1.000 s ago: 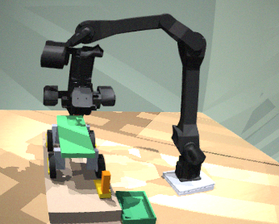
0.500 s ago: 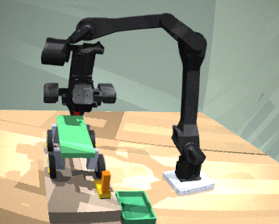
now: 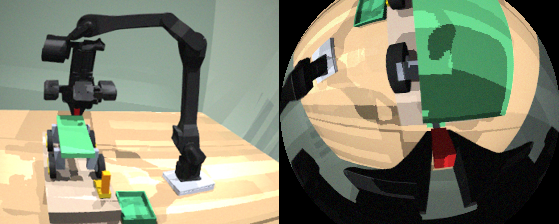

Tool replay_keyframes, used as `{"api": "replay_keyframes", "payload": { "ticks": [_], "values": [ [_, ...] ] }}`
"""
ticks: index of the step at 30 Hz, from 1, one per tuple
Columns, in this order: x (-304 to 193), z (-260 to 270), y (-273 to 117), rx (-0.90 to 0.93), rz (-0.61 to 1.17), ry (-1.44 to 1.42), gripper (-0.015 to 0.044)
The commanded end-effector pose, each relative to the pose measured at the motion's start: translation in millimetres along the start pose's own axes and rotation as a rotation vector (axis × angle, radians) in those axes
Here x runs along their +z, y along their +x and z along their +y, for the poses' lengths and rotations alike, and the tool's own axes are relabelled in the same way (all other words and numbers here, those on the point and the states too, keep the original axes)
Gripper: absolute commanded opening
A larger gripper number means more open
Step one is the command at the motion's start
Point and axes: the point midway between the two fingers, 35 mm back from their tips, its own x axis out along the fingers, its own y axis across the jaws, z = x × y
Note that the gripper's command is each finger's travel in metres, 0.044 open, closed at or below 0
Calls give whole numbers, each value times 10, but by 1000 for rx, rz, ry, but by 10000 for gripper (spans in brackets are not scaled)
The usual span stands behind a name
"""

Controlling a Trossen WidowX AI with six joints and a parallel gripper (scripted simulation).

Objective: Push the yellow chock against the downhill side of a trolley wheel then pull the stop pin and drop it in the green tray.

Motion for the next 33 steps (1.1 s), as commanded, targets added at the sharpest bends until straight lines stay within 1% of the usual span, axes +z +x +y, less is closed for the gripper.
{"api": "replay_keyframes", "payload": {
  "ticks": [1, 33],
  "values": [
    [-15, -3, -52, -4, 4, 5, 0],
    [-43, -5, -214, -4, 4, 5, 0]
  ]
}}
